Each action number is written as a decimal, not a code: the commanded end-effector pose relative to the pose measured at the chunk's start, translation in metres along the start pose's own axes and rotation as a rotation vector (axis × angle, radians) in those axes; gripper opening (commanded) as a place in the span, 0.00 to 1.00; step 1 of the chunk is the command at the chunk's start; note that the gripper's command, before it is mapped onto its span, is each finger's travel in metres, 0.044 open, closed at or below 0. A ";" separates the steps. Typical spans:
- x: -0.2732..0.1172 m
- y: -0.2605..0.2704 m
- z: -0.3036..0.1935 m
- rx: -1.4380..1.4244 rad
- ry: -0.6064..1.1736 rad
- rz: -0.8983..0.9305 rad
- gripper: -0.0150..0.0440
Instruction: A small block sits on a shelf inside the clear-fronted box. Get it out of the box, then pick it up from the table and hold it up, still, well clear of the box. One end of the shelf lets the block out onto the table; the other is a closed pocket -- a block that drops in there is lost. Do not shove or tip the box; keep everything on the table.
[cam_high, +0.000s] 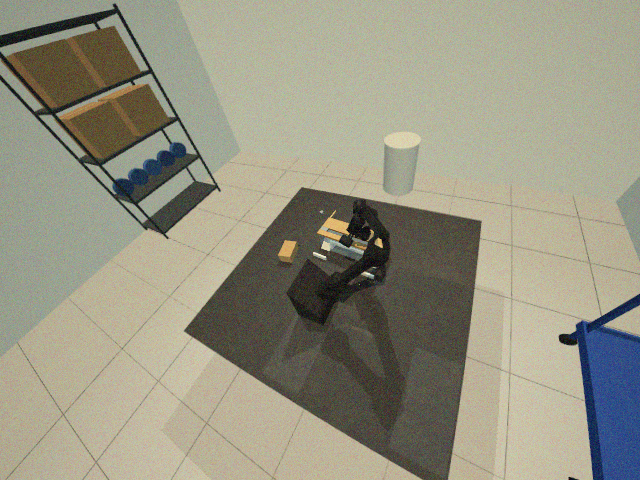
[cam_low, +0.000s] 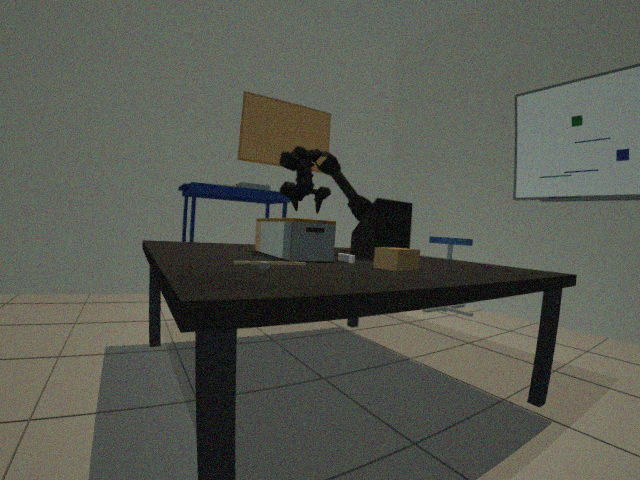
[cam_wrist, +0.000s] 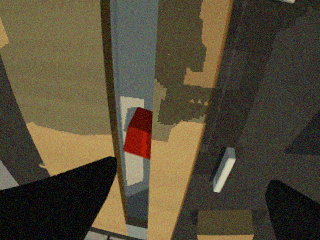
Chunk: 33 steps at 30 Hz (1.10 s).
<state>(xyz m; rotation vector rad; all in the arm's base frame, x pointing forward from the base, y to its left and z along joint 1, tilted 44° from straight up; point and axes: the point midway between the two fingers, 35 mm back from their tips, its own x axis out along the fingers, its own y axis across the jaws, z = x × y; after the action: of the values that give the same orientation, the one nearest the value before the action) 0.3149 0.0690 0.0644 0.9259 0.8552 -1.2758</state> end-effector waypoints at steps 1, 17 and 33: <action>0.007 -0.001 0.002 0.007 -0.010 -0.011 0.93; 0.032 -0.001 0.008 0.007 -0.010 -0.010 0.93; 0.058 -0.004 0.015 0.007 -0.011 -0.010 0.93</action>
<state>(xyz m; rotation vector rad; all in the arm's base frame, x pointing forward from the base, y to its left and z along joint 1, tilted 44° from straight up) 0.3203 0.0389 0.0254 0.9350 0.8447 -1.2803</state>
